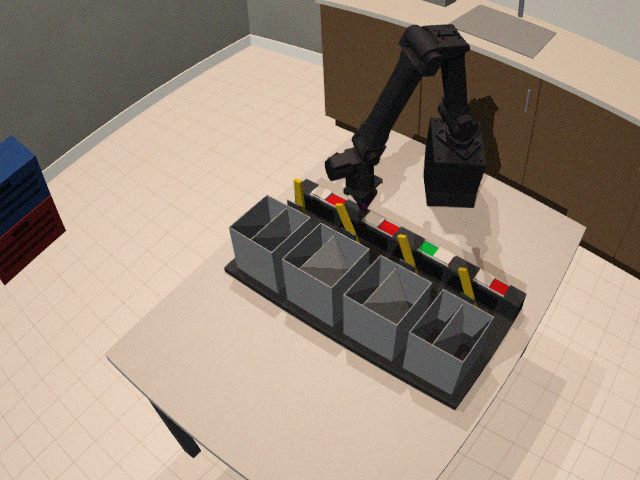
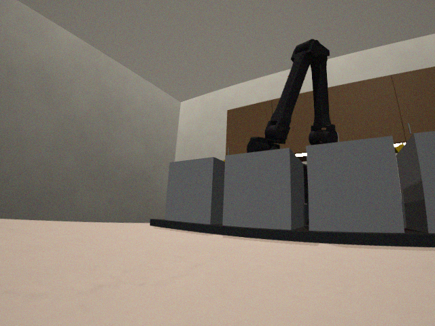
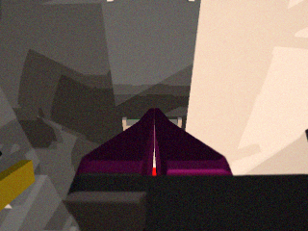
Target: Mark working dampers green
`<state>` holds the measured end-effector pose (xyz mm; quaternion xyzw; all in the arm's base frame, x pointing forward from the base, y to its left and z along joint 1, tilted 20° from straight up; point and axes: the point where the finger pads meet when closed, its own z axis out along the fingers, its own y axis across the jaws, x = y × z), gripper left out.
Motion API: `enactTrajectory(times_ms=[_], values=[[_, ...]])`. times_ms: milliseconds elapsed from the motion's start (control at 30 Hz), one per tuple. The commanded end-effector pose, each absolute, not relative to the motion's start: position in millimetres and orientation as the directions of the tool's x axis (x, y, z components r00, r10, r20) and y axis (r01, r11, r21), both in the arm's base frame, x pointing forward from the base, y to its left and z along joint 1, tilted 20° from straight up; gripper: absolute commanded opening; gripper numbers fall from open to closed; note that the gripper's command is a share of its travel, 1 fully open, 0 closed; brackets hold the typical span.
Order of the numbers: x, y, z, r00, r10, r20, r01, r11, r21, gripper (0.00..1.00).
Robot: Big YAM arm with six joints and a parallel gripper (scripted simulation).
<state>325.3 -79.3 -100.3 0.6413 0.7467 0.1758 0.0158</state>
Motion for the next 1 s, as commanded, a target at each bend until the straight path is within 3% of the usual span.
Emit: enactTrajectory(times_ms=[0, 967], values=[[339.4, -83.6, -96.8, -0.178, 0.966, 0.186, 0.946, 0.116, 0.303, 0.0], [336.7, -82.2, -97.7, -0.176, 0.965, 0.194, 0.95, 0.115, 0.291, 0.0]])
